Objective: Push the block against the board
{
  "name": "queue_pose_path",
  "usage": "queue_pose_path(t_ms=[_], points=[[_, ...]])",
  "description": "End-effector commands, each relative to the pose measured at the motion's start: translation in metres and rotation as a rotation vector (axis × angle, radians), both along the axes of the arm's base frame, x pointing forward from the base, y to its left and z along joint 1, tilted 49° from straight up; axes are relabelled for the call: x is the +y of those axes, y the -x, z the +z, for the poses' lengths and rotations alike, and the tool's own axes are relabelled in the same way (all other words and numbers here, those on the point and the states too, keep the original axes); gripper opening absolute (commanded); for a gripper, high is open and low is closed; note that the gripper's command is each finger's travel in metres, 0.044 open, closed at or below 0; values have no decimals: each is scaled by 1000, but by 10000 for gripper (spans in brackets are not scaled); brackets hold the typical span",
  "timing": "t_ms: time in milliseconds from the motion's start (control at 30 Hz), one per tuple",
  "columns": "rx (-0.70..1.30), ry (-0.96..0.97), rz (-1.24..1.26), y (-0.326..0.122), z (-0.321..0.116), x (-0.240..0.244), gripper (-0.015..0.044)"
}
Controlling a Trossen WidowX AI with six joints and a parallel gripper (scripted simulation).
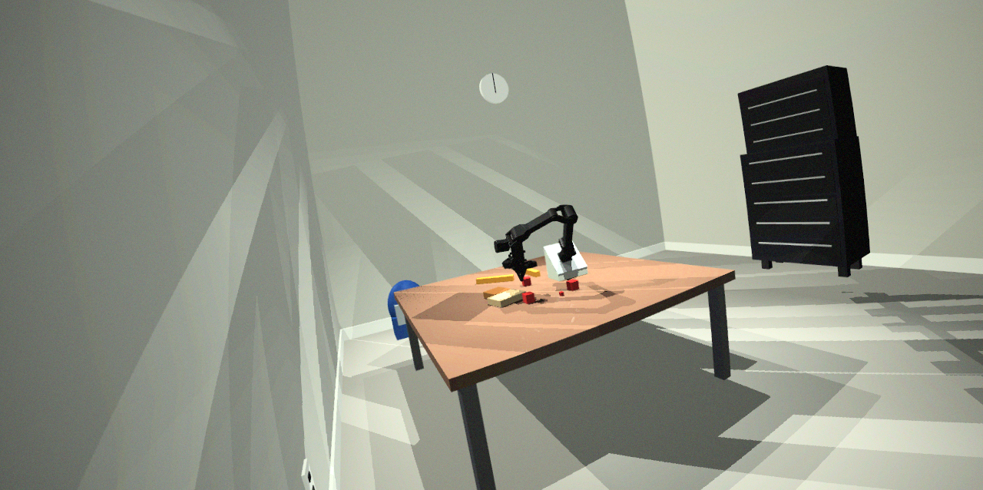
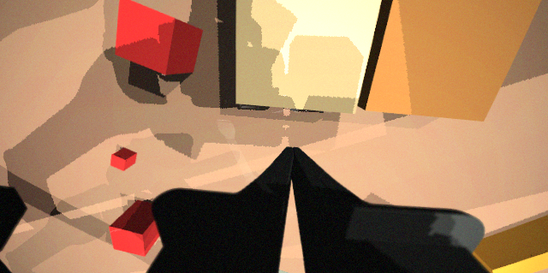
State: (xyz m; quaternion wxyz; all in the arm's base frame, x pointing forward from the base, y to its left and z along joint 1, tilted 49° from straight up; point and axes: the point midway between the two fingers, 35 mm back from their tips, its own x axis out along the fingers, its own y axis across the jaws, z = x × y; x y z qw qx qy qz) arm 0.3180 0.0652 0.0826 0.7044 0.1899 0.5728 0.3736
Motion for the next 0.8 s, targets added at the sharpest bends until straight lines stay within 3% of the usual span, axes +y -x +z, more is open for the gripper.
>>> queue_pose_path(t_ms=[0,233,767], points=[[33,-5,-8,5,-5,1,0],[32,-8,-8,3,-39,40,0],[31,-8,-8,-13,-36,44,0]])
